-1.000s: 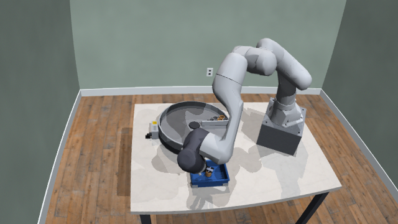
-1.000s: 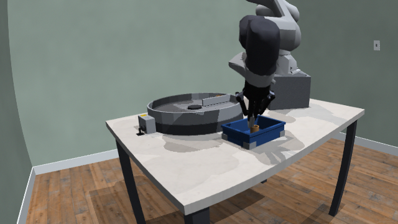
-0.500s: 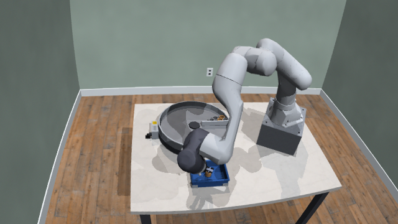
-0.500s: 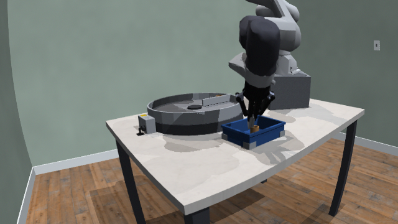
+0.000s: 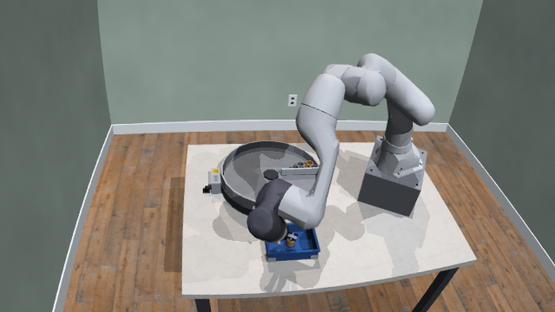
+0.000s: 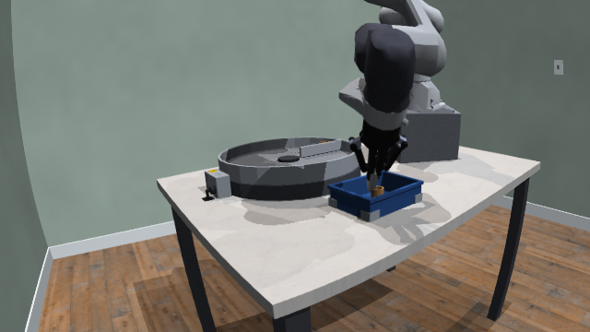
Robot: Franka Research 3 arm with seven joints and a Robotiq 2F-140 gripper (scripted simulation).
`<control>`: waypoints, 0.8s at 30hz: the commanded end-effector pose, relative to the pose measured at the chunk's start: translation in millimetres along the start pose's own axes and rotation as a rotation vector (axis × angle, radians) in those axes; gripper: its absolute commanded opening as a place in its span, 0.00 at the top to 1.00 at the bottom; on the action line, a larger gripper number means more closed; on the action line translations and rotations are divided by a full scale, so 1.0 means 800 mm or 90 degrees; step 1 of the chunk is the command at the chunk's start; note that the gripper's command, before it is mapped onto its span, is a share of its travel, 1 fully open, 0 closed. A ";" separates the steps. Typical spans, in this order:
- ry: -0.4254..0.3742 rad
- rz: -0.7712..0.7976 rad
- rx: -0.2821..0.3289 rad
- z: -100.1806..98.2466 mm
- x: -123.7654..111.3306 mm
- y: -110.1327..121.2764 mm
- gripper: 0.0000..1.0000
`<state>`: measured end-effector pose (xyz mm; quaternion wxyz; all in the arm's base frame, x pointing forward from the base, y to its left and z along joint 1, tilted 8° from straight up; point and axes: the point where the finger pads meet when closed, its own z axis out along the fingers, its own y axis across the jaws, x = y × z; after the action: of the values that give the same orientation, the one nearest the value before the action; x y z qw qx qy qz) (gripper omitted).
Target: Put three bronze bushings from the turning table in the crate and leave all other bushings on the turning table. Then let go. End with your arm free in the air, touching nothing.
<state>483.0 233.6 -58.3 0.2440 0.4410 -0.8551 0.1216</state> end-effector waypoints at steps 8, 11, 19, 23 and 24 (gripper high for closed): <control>-0.001 0.004 0.002 0.000 -0.001 -0.001 1.00; -0.001 0.004 0.002 0.000 -0.001 -0.001 1.00; -0.001 0.004 0.002 0.000 -0.002 -0.001 1.00; -0.001 0.004 0.002 0.001 -0.003 -0.001 1.00; -0.001 0.004 0.002 0.001 -0.003 -0.001 1.00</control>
<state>483.3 234.2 -59.3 0.2438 0.4410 -0.8552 0.1215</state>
